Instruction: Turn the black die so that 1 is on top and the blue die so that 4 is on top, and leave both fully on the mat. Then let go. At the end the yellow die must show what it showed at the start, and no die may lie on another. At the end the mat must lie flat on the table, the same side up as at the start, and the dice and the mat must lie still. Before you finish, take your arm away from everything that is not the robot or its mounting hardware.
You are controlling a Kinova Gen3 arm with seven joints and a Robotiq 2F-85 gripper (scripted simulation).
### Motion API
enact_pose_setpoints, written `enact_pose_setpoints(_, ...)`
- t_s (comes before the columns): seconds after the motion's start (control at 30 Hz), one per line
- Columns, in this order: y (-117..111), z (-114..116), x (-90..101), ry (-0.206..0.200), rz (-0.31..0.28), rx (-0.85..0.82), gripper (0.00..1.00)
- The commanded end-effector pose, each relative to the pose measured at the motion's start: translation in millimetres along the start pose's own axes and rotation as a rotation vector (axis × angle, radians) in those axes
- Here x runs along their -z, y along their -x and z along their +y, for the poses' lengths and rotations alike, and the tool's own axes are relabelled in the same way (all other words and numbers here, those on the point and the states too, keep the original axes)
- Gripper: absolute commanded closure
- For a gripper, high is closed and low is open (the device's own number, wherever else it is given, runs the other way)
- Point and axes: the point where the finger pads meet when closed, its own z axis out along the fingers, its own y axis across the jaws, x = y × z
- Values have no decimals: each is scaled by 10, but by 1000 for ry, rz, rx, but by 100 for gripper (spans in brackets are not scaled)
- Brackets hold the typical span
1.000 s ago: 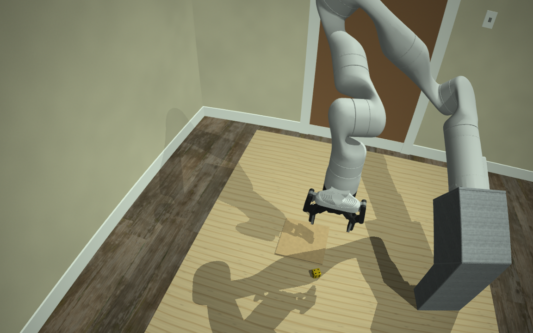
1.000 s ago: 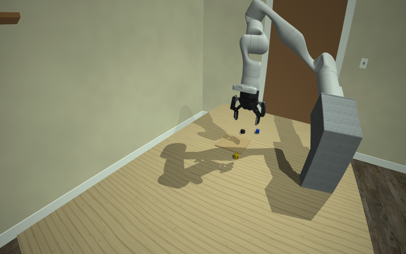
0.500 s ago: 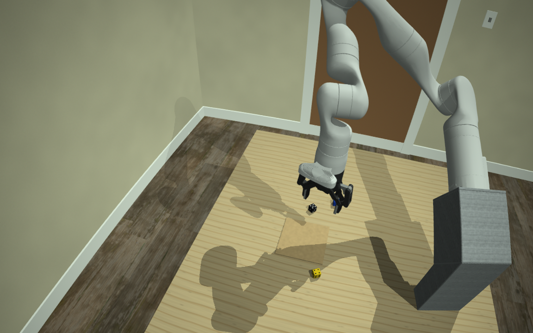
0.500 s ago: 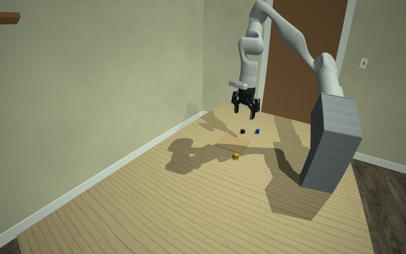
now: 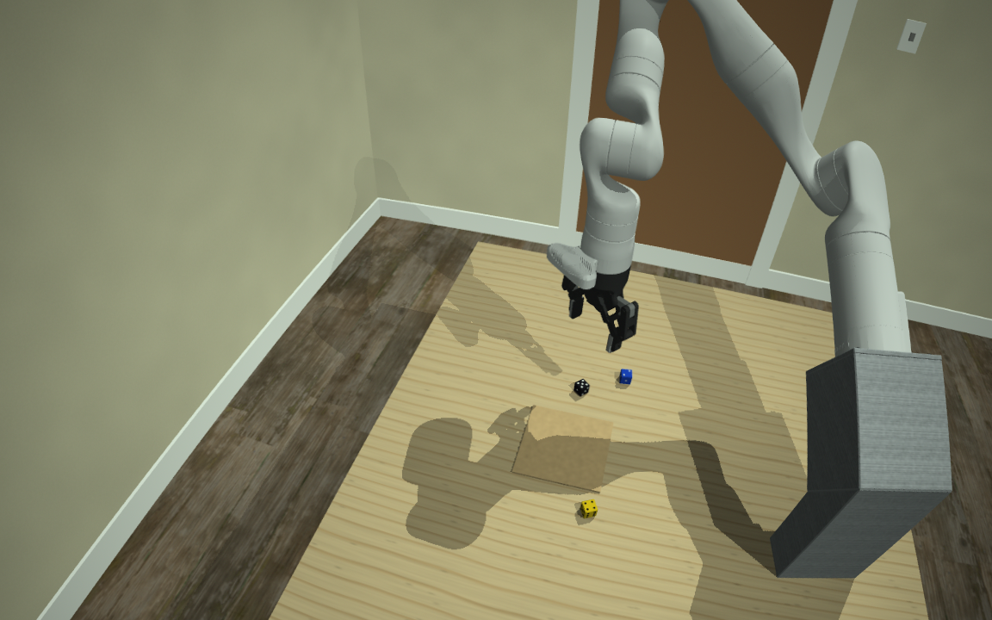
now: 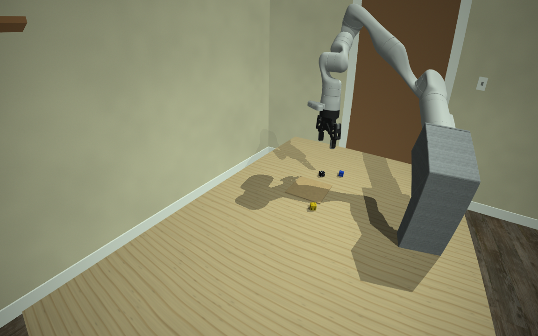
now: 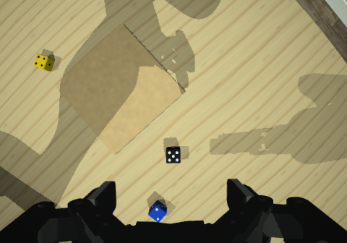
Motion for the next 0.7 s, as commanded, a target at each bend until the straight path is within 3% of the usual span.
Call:
enact_pose_setpoints(0.0,-7,15,18,0,5,-4,0)
enact_pose_setpoints(0.5,-8,15,12,0,5,-5,0)
enact_pose_setpoints(0.57,-16,24,-90,2,6,-6,0)
enact_pose_setpoints(0.67,-26,26,-388,2,6,-6,0)
